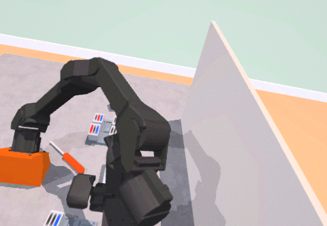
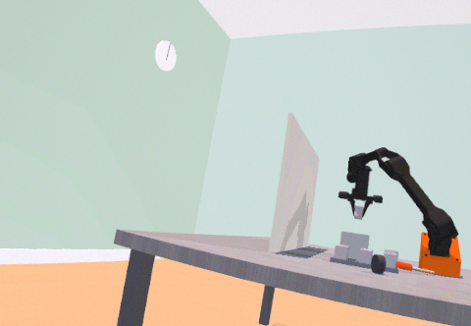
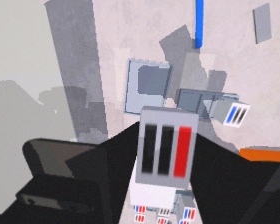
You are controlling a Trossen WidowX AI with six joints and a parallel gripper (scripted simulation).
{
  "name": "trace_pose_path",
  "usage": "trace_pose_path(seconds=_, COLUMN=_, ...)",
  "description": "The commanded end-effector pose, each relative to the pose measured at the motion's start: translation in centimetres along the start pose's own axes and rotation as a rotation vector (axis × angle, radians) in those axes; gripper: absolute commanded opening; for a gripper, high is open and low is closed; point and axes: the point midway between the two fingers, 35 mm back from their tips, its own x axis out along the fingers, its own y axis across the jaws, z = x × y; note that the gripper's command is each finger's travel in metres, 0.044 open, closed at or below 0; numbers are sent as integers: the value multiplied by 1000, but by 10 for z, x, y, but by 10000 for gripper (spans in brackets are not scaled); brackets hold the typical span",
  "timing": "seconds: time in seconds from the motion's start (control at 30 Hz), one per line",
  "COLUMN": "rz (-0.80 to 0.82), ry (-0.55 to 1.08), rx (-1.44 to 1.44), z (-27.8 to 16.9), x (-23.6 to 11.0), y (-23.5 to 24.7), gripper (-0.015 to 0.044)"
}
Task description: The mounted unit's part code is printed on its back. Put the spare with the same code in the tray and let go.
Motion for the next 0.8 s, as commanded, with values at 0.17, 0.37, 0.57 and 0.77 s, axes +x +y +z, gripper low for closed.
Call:
trace_pose_path(seconds=0.17, rz=6, ry=2, rx=6, z=1, x=2, y=18, gripper=0)
trace_pose_path(seconds=0.37, rz=6, ry=2, rx=6, z=1, x=6, y=19, gripper=0)
trace_pose_path(seconds=0.57, rz=6, ry=2, rx=5, z=2, x=11, y=20, gripper=0)
trace_pose_path(seconds=0.77, rz=6, ry=2, rx=4, z=2, x=15, y=21, gripper=0)
